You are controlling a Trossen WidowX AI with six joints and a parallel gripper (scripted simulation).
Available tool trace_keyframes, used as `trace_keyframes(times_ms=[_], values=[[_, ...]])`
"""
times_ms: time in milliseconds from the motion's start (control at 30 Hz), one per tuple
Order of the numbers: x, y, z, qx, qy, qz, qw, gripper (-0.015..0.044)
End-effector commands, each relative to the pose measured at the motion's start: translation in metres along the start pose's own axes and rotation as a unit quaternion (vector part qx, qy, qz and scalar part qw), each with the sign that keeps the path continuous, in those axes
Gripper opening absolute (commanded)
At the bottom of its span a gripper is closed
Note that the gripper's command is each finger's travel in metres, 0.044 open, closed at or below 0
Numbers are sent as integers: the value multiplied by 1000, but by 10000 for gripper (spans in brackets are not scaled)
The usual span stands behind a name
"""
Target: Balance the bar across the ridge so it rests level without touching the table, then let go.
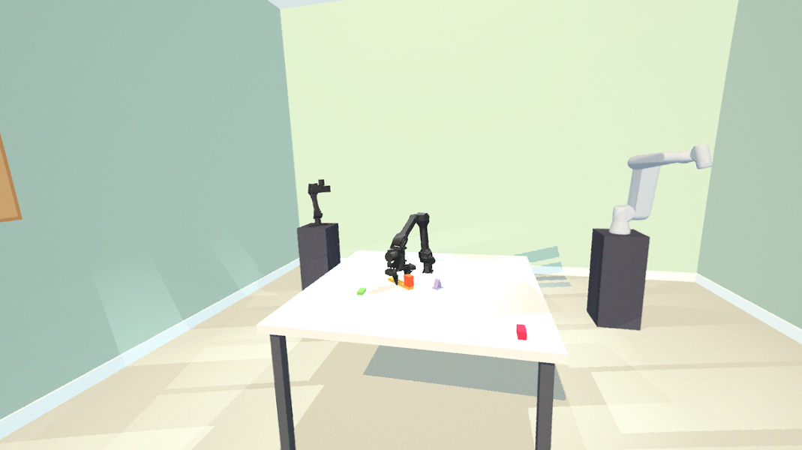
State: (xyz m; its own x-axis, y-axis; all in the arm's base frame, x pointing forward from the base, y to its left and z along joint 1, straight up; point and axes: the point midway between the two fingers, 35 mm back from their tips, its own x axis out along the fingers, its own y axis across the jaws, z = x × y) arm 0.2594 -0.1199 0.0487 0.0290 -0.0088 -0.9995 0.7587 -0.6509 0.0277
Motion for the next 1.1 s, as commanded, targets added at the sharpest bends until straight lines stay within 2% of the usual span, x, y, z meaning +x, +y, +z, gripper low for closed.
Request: trace_keyframes(times_ms=[0,133,367,467,1067], values=[[0,0,0,0,0,0,1000,236],[0,0,0,0,0,0,1000,131],[0,0,0,0,0,0,1000,85],[-4,1,0,0,0,0,1000,6],[-49,6,-1,1,-1,1,1000,0]])
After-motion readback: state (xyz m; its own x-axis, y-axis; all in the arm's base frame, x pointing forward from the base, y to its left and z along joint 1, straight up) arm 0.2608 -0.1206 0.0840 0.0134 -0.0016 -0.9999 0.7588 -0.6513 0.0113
